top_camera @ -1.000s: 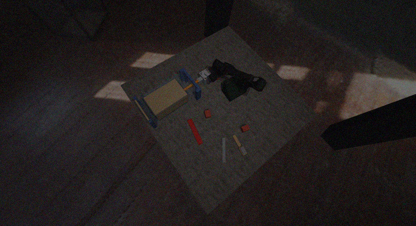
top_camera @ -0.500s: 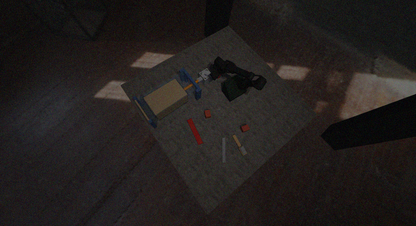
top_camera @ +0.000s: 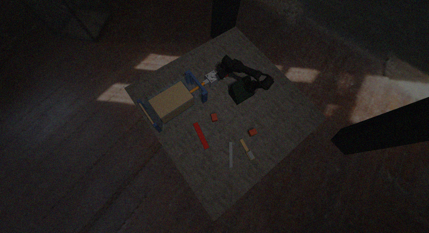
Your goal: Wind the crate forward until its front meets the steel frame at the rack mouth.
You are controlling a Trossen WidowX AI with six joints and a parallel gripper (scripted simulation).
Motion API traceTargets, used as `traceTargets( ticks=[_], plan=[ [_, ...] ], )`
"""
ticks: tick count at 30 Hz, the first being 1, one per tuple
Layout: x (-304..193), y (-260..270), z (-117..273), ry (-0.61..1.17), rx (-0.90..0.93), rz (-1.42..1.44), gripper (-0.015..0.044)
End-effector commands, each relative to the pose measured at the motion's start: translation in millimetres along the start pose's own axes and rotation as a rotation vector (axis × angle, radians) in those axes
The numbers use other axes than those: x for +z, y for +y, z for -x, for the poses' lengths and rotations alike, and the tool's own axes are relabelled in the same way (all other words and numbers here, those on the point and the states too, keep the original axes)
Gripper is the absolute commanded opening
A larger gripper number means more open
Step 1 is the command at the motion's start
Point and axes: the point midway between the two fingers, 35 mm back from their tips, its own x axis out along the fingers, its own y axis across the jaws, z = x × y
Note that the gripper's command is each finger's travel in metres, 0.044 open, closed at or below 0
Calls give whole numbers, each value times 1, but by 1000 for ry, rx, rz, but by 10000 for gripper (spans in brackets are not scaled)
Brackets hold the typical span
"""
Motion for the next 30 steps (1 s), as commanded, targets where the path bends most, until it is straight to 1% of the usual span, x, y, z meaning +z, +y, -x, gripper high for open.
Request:
traceTargets(
  ticks=[1,30],
  plan=[
    [-3,-5,-17,43,-8,13,0],
    [26,-24,-31,40,-10,13,0]
  ],
)
